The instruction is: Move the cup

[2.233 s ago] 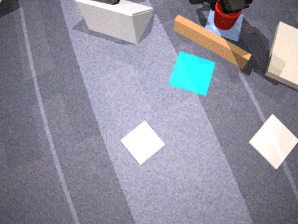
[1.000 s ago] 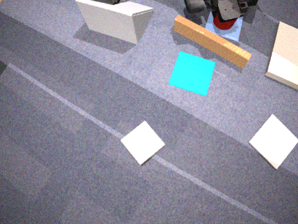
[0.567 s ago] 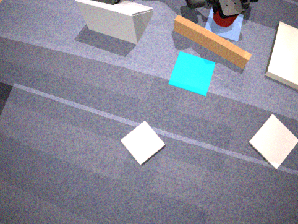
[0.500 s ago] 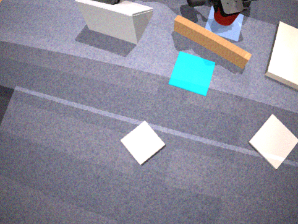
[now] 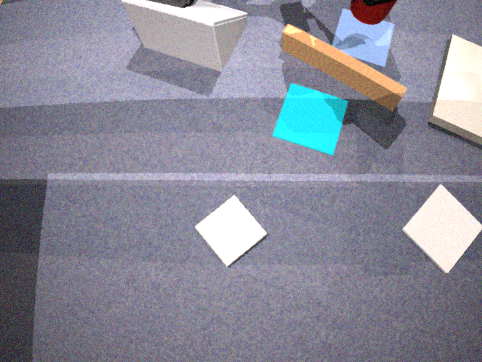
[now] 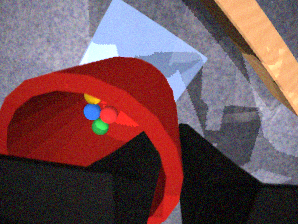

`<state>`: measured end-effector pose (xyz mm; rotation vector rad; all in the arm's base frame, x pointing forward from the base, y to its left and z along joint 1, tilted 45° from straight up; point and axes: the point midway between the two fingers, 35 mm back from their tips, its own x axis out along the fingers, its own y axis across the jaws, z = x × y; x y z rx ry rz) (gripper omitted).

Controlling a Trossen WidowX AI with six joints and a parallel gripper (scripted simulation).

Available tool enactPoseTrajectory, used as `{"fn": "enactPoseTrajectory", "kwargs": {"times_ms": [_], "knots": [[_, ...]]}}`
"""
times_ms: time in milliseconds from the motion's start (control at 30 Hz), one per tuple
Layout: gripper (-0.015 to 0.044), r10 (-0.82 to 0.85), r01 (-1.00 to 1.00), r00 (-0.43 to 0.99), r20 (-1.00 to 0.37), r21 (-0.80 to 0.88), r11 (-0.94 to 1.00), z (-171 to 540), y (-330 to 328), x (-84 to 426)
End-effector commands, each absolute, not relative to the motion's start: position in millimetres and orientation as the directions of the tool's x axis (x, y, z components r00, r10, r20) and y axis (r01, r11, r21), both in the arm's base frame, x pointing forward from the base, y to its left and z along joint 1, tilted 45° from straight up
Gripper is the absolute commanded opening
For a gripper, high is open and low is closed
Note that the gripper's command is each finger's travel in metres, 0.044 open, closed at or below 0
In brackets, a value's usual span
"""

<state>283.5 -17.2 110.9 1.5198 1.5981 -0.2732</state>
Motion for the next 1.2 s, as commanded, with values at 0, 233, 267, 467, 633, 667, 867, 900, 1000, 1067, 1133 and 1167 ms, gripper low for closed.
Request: {"fn": "enactPoseTrajectory", "kwargs": {"times_ms": [0,233,267,467,633,667,867,900,1000,1067,1133,1167], "knots": [[0.0,0.689,0.885,0.147,-0.709,0.406,0.228,114.9,-21.1,282.6],[0.0,0.692,0.888,0.146,-0.707,0.402,0.223,113.2,-19.4,282.4],[0.0,0.692,0.888,0.146,-0.707,0.402,0.223,113.2,-19.4,282.4],[0.0,0.692,0.888,0.146,-0.707,0.402,0.223,113.2,-19.4,282.4],[0.0,0.692,0.888,0.146,-0.707,0.403,0.224,112.2,-20.4,282.1],[0.0,0.692,0.888,0.146,-0.707,0.403,0.224,111.2,-21.4,281.8],[0.0,0.69,0.887,0.147,-0.709,0.403,0.226,100.9,-31.8,277.9],[0.0,0.689,0.886,0.147,-0.71,0.404,0.227,98.9,-33.8,277.2],[0.0,0.688,0.886,0.147,-0.71,0.404,0.228,93.1,-39.9,275.1],[0.0,0.688,0.886,0.147,-0.711,0.404,0.228,89.2,-44.0,273.7],[0.0,0.688,0.886,0.147,-0.711,0.404,0.228,85.2,-48.0,272.2],[0.0,0.687,0.886,0.147,-0.711,0.404,0.229,83.3,-50.1,271.5]]}}
